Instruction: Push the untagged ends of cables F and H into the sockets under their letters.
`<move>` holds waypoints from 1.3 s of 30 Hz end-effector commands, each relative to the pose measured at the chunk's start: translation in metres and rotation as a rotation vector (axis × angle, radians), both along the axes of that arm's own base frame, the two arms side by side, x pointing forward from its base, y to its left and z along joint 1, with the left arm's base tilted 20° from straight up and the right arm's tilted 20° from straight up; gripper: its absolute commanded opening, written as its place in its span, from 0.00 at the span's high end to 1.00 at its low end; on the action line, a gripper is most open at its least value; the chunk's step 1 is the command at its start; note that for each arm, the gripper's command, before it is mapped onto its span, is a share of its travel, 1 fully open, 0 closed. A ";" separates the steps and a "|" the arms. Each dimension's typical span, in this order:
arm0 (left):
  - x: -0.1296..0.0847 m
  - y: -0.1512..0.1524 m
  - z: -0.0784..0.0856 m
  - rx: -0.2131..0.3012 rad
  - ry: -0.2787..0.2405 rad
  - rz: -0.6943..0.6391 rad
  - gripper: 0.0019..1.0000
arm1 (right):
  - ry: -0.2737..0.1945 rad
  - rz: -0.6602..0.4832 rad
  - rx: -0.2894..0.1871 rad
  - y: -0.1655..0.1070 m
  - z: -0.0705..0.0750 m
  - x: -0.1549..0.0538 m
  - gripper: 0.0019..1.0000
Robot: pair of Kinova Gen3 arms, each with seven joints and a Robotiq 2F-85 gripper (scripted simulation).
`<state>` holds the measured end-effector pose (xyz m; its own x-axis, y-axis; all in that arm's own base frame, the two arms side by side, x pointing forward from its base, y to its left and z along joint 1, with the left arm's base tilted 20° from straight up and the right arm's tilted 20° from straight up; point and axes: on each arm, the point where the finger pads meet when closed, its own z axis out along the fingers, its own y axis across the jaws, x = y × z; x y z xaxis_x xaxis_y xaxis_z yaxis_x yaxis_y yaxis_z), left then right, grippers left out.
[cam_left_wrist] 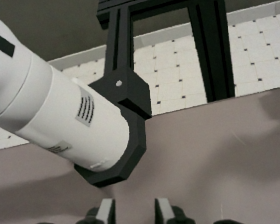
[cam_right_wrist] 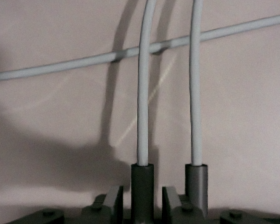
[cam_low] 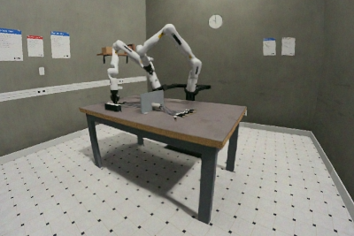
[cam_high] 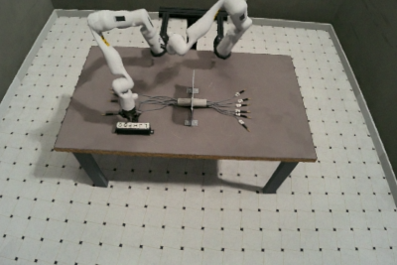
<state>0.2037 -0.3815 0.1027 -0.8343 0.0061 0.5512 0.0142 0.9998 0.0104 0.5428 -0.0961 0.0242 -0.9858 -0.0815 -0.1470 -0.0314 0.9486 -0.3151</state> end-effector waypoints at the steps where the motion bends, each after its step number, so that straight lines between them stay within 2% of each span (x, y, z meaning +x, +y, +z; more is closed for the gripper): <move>1: 0.000 -0.001 0.001 -0.002 -0.001 -0.001 0.69 | -0.002 0.001 0.000 0.000 0.001 0.001 0.69; 23: 0.000 -0.001 0.001 -0.002 -0.001 -0.001 0.69 | -0.002 0.001 0.000 0.000 0.001 0.001 0.69; 24: 0.000 -0.001 0.001 -0.002 -0.001 -0.001 0.69 | -0.002 0.001 0.000 0.022 0.066 -0.011 0.69; 39: 0.000 -0.001 0.001 -0.002 -0.001 -0.001 0.69 | -0.002 0.001 0.000 0.022 0.066 -0.011 0.69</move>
<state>0.2037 -0.3815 0.1027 -0.8343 0.0061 0.5512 0.0142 0.9998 0.0104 0.5310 -0.0747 0.0896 -0.9858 -0.0816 -0.1468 -0.0316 0.9485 -0.3151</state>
